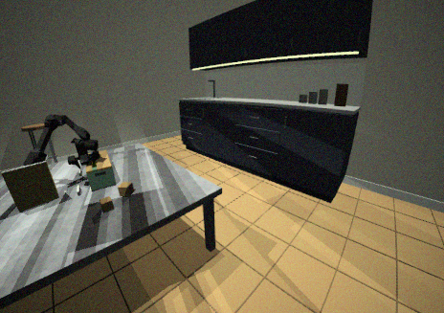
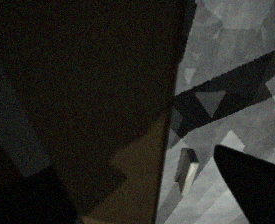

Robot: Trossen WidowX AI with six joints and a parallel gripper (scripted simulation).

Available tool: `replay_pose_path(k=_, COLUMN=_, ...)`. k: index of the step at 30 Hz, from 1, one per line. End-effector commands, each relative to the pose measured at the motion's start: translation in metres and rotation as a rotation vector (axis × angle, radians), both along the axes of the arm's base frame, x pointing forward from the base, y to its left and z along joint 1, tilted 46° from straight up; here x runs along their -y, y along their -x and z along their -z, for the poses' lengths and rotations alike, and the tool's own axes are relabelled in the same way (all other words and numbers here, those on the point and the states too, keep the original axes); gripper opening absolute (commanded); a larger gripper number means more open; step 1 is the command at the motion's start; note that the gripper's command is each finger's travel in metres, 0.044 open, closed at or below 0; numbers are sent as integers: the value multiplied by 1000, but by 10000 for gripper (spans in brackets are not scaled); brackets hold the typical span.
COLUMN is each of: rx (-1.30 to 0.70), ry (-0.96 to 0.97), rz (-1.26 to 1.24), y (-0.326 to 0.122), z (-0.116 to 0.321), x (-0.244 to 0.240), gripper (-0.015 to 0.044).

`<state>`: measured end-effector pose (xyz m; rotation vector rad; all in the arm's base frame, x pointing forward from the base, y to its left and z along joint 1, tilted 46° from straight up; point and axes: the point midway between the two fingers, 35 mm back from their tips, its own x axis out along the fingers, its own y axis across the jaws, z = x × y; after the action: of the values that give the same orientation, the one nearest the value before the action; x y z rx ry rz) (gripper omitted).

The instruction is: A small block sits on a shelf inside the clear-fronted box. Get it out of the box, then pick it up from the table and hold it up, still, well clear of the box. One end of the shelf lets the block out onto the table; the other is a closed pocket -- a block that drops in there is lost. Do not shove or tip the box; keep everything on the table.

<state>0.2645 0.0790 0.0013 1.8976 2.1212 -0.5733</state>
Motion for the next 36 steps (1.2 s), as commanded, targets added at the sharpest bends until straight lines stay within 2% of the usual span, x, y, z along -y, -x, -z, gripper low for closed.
replay_pose_path(k=1, rx=3, ry=-3, rz=1, y=0, z=-6, x=-6, gripper=400)
replay_pose_path(k=36, rx=2, ry=-4, rz=1, y=-2, z=-19, x=-19, gripper=400)
